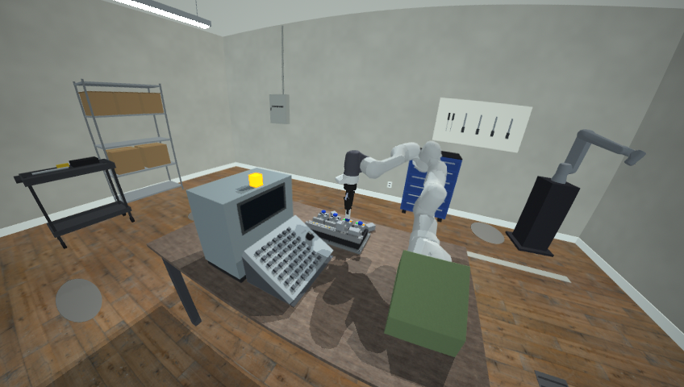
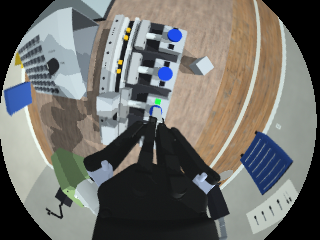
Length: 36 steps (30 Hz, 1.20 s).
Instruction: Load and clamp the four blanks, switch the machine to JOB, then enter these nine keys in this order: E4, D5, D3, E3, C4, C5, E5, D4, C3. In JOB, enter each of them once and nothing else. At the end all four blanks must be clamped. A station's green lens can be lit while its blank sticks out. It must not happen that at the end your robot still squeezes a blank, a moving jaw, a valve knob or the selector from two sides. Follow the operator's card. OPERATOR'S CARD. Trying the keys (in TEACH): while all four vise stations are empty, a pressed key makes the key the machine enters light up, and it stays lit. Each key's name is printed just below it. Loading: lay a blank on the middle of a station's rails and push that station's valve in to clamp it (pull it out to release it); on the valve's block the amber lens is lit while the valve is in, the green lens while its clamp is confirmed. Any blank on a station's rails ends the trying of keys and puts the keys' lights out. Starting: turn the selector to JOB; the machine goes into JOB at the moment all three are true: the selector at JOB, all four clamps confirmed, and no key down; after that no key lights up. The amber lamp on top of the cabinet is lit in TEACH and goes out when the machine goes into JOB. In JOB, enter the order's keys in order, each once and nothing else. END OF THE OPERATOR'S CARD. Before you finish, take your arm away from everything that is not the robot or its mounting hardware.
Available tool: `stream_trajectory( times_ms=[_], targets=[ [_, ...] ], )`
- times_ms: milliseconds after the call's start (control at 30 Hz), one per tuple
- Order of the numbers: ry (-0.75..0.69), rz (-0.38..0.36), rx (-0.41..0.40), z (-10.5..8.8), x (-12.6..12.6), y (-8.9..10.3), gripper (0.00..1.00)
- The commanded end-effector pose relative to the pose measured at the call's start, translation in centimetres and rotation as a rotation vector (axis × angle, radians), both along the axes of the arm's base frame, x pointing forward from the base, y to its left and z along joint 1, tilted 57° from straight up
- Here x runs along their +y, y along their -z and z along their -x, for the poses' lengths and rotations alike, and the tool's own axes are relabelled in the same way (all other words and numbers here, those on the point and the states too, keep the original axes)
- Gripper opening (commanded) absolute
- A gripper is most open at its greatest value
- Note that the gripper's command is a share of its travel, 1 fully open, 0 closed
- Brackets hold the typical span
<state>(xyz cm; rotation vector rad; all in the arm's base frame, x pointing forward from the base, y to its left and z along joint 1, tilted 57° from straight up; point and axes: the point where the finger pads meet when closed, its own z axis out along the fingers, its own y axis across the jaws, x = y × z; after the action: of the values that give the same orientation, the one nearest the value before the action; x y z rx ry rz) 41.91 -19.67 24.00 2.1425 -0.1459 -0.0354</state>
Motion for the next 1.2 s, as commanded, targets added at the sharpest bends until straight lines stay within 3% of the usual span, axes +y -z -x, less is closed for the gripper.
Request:
stream_trajectory(
  times_ms=[0, 300, 800, 1167],
  targets=[
    [0.001, 0.0, 0.0, 0.0, 0.5, -0.3, 0.0],
    [0.001, 0.0, 0.0, -0.2, 2.4, -1.6, 0.0],
    [0.001, 0.0, 0.0, -0.8, 8.2, -5.3, 0.0],
    [0.001, 0.0, 0.0, -0.9, 9.7, -6.4, 0.0]
  ],
)
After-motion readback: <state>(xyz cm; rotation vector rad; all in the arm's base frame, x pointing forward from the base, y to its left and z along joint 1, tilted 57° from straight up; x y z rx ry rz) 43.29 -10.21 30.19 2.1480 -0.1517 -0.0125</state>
